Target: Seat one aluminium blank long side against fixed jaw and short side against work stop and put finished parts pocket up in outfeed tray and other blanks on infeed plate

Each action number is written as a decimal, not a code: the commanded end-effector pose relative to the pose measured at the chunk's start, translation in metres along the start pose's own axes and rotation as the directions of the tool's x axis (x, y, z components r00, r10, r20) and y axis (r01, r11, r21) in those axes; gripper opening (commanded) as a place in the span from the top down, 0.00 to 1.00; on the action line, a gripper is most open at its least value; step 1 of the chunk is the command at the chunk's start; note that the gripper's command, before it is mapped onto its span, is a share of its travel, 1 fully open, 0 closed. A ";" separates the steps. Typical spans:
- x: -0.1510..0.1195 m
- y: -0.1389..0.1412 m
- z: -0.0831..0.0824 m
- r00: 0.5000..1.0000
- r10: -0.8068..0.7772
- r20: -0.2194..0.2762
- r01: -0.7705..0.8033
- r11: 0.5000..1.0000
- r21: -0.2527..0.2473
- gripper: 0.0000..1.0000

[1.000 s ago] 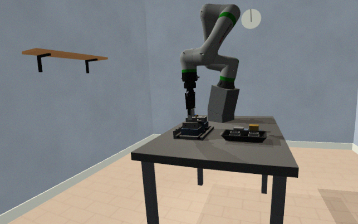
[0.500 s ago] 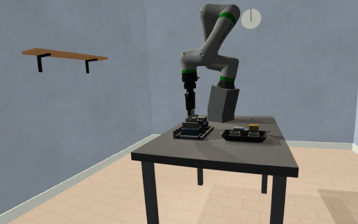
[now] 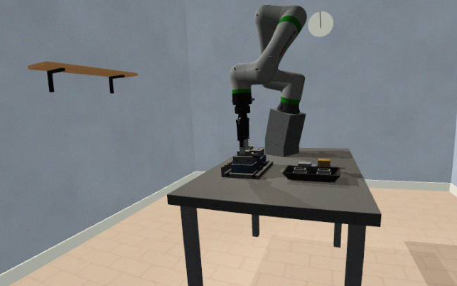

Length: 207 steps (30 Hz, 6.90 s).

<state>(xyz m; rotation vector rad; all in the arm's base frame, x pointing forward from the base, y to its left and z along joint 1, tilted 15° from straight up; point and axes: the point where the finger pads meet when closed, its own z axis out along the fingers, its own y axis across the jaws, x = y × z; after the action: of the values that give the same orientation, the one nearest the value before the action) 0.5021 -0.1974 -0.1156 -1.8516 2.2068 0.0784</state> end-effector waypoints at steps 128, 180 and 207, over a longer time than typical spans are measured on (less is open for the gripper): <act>-0.005 -0.002 0.000 1.000 0.000 0.000 0.000 1.000 0.000 1.00; -0.005 -0.002 0.002 1.000 0.000 0.000 0.000 1.000 0.000 1.00; -0.005 -0.002 0.002 1.000 0.000 0.000 0.000 1.000 0.000 0.60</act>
<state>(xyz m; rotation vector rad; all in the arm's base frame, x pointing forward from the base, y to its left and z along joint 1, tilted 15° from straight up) 0.5054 -0.1919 -0.1165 -1.8516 2.2068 0.0784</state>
